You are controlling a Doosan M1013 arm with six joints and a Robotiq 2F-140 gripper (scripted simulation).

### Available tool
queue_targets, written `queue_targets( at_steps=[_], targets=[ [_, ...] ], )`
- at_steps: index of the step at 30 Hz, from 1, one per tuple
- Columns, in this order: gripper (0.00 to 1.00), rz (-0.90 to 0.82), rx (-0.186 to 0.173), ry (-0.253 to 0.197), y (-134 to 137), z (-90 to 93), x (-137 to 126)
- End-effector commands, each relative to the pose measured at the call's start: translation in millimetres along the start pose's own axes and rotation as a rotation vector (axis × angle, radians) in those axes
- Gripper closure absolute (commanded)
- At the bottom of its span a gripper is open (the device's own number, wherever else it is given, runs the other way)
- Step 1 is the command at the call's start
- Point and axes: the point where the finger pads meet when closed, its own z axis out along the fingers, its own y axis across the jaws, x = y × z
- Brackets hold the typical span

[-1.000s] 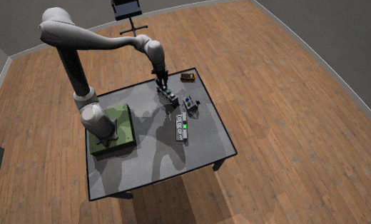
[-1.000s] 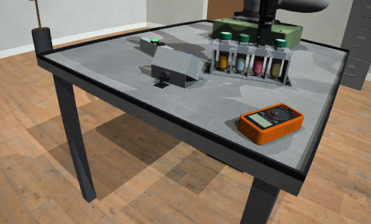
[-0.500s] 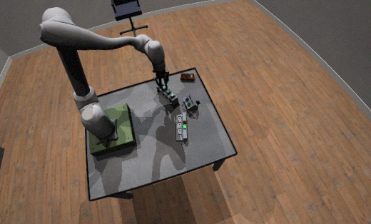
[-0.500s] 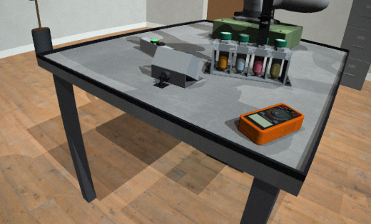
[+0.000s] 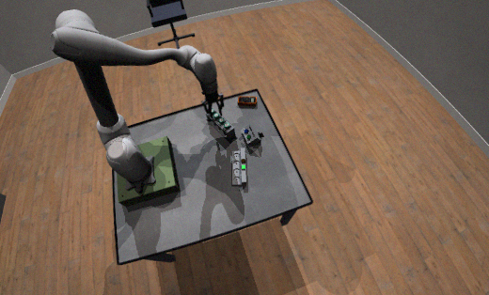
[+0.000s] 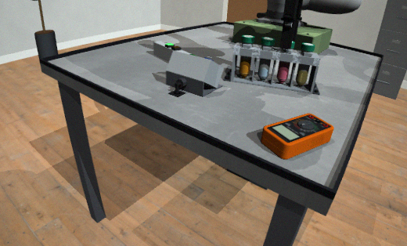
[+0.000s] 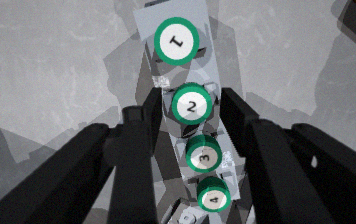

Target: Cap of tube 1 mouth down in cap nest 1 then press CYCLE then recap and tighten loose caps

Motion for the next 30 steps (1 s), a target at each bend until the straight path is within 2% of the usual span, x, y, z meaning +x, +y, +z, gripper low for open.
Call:
queue_targets(
  at_steps=[1,4,19,21,25,29,30],
  targets=[
    [0.59,0.0,-0.001,0.001,0.4,-0.7,0.2],
    [0.59,0.0,-0.001,0.001,0.4,-0.7,0.2],
    [0.59,0.0,-0.001,0.001,0.4,-45.7,0.2],
    [0.59,0.0,-0.001,0.001,0.4,-45.7,0.2],
    [0.59,-0.307,-0.001,0.0,8.3,-46.1,-31.7],
    [0.59,-0.488,-0.001,0.0,13.0,-46.2,-50.3],
    [0.59,-0.488,-0.001,0.0,13.0,-46.2,-50.3]
  ],
)
